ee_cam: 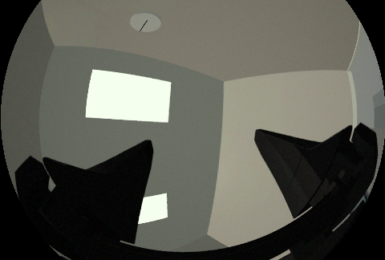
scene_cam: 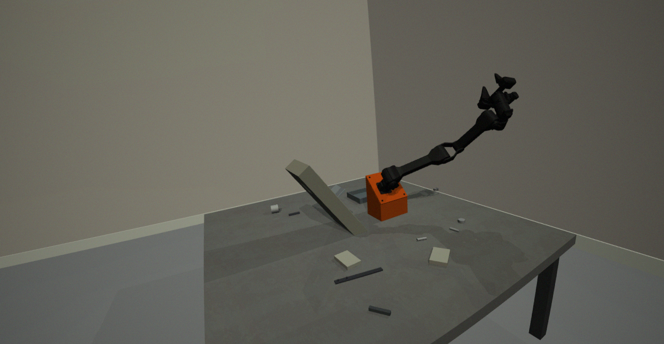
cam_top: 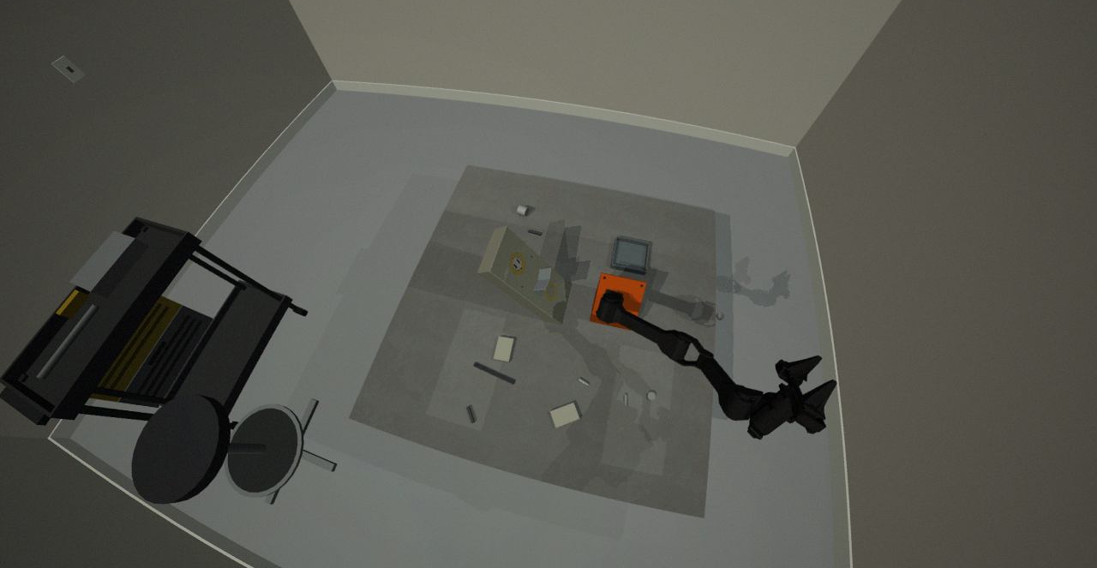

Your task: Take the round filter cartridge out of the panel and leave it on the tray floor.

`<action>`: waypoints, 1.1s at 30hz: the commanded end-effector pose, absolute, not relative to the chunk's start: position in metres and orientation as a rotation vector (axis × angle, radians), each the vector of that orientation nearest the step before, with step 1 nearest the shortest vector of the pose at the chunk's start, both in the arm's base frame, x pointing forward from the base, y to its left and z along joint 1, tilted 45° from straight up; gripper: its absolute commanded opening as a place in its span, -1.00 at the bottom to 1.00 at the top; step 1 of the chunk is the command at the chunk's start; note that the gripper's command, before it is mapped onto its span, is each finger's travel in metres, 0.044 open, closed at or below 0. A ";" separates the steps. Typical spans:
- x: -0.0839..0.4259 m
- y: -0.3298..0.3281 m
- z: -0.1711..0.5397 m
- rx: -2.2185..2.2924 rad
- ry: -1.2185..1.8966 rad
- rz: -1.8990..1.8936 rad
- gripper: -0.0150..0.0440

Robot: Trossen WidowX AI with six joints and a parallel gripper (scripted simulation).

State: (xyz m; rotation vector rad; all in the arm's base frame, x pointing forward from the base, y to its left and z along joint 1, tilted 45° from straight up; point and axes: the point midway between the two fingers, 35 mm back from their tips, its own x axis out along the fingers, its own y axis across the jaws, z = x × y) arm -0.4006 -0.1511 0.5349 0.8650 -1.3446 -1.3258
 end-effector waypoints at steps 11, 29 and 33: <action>-0.345 -0.122 0.608 0.471 -1.312 -1.405 -0.11; -0.077 -0.065 0.726 -0.376 -1.091 -1.154 -0.19; -0.005 -0.065 0.723 -0.494 -0.986 -1.039 -0.19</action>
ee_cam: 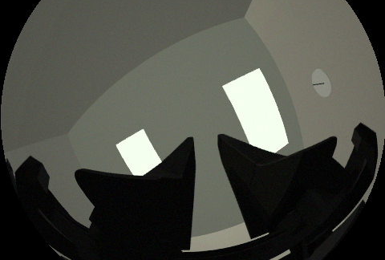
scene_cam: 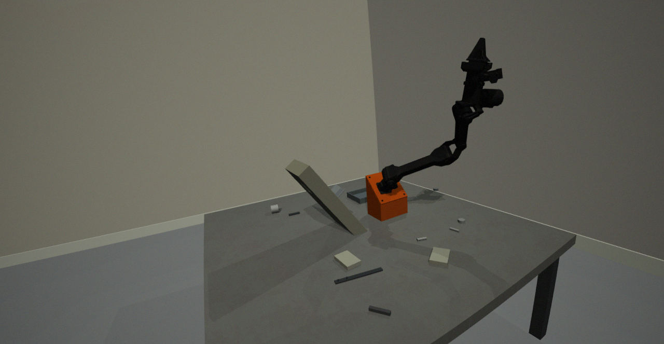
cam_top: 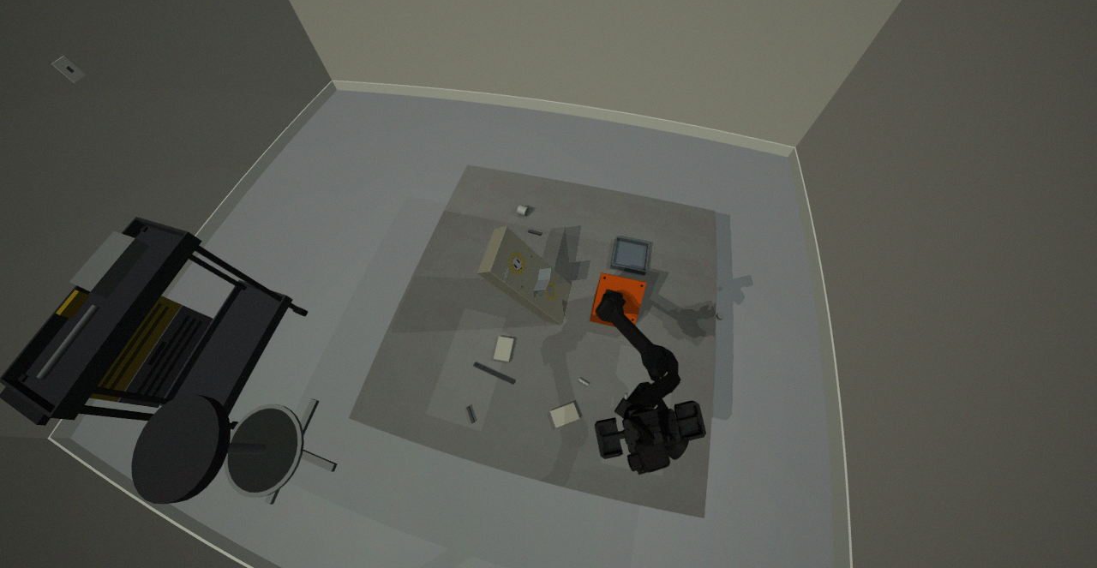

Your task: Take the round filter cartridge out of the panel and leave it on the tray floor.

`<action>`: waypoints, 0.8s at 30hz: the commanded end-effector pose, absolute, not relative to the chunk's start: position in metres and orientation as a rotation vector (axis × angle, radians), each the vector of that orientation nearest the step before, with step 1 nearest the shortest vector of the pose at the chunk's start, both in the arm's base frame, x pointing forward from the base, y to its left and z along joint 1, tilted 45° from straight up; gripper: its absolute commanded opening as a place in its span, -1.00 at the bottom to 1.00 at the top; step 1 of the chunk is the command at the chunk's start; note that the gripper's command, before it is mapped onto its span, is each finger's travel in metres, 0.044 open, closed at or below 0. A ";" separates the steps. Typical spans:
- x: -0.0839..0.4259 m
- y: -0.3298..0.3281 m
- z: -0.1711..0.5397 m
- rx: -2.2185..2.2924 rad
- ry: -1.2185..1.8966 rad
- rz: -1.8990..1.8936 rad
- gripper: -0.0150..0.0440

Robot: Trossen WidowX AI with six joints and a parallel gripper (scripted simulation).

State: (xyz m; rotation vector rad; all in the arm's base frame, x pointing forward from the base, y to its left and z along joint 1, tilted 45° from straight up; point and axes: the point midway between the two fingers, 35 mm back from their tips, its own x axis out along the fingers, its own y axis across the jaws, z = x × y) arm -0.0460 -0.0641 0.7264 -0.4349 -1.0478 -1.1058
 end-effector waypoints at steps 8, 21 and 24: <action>0.125 -0.081 0.684 -0.622 -0.737 -0.810 -0.19; 0.264 -0.126 0.564 -0.573 -0.331 -0.495 -0.19; 0.292 -0.135 0.521 -0.516 -0.219 -0.401 -0.19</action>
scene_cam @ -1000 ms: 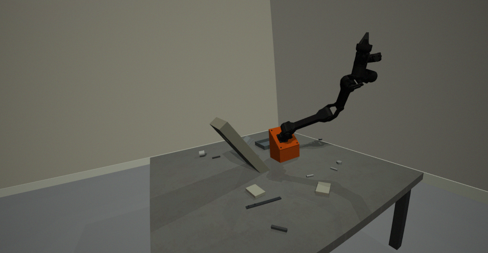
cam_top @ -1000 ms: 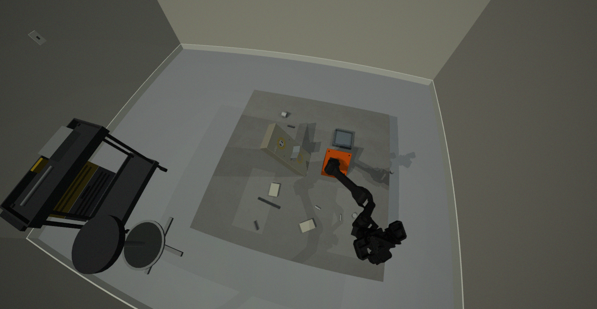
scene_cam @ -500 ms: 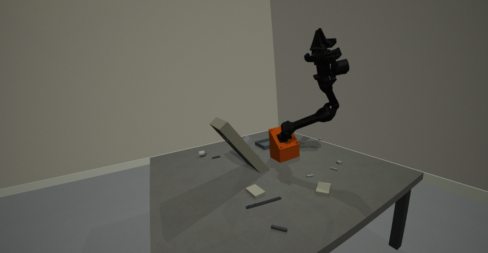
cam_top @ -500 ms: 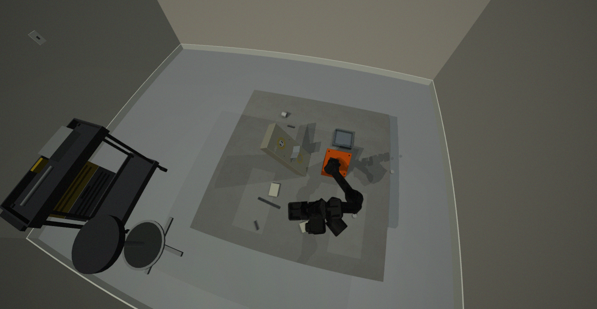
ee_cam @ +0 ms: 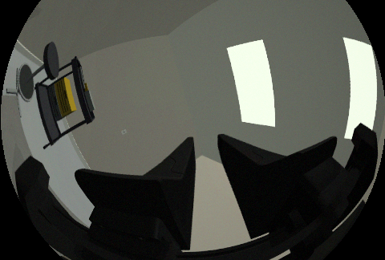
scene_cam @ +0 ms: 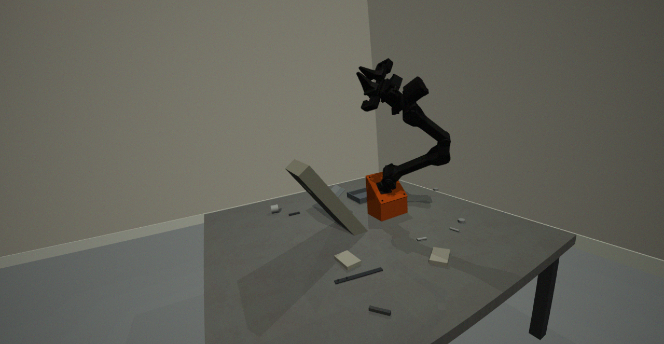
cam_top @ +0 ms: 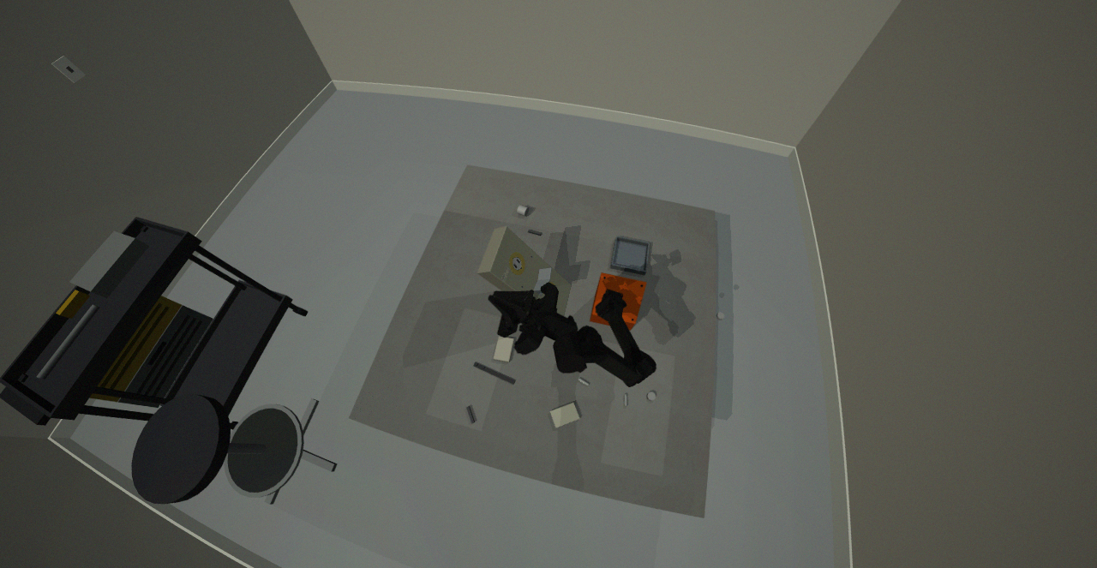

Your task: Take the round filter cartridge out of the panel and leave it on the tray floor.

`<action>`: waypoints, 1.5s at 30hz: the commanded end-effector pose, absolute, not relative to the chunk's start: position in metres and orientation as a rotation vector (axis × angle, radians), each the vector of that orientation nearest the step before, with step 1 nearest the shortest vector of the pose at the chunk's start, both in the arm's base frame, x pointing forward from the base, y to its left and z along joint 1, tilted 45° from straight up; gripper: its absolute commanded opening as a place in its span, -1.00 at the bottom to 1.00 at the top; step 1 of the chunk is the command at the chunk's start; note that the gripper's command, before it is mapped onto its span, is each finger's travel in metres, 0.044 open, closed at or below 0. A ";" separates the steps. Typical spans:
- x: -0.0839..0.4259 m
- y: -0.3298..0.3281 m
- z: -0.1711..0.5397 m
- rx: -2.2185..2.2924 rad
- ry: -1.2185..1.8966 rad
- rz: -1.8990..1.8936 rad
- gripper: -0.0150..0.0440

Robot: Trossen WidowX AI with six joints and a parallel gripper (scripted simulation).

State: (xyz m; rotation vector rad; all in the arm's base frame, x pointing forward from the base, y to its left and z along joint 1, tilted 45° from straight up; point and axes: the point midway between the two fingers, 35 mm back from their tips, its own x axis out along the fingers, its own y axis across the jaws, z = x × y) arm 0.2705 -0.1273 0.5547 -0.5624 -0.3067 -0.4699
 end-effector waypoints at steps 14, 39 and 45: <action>0.344 -0.152 0.296 0.004 0.289 -0.008 -0.19; 0.289 -0.098 0.126 0.925 0.650 0.262 -0.19; 0.297 -0.094 0.121 0.922 0.654 0.262 -0.19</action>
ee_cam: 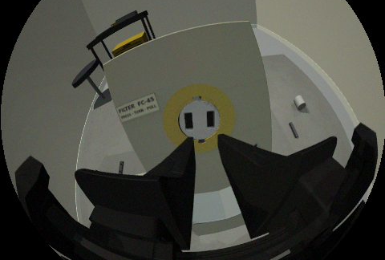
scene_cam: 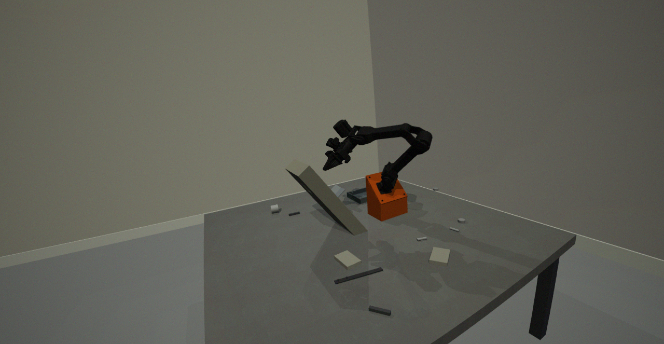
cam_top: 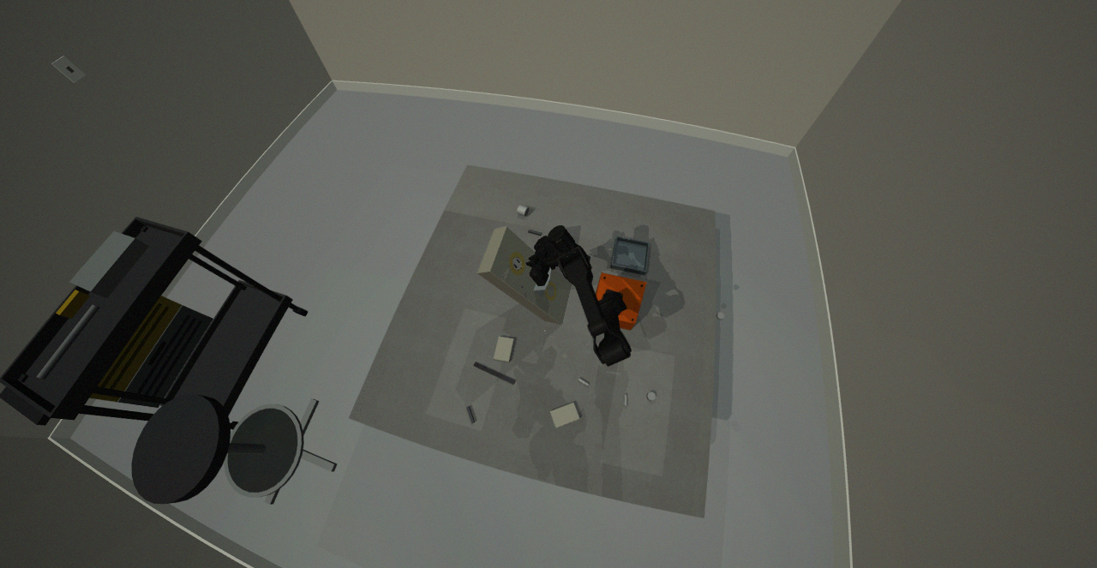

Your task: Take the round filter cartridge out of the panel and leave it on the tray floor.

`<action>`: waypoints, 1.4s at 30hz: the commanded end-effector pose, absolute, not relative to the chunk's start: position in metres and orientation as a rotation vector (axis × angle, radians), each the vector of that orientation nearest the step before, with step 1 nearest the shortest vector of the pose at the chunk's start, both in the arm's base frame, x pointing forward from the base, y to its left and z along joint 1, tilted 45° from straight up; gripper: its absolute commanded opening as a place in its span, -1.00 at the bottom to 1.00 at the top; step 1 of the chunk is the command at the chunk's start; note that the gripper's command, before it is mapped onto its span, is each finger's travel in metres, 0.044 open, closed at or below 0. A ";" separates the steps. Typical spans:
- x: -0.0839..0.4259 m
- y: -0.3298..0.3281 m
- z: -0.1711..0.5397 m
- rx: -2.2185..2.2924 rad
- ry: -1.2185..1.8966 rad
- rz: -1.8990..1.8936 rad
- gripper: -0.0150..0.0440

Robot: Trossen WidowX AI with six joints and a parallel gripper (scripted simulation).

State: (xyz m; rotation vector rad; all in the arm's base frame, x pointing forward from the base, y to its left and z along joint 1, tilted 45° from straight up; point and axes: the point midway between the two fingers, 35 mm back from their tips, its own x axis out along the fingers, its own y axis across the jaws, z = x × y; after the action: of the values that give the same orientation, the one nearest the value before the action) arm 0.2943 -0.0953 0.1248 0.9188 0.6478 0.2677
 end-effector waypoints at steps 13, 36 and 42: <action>0.313 -0.084 0.113 0.921 0.653 0.262 -0.19; 0.329 -0.073 0.106 0.926 0.644 0.265 -0.19; 0.329 -0.074 0.107 0.926 0.644 0.265 -0.19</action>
State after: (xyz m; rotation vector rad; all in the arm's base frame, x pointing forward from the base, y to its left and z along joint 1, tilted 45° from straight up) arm 0.3285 -0.0726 0.1068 0.9252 0.6438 0.2708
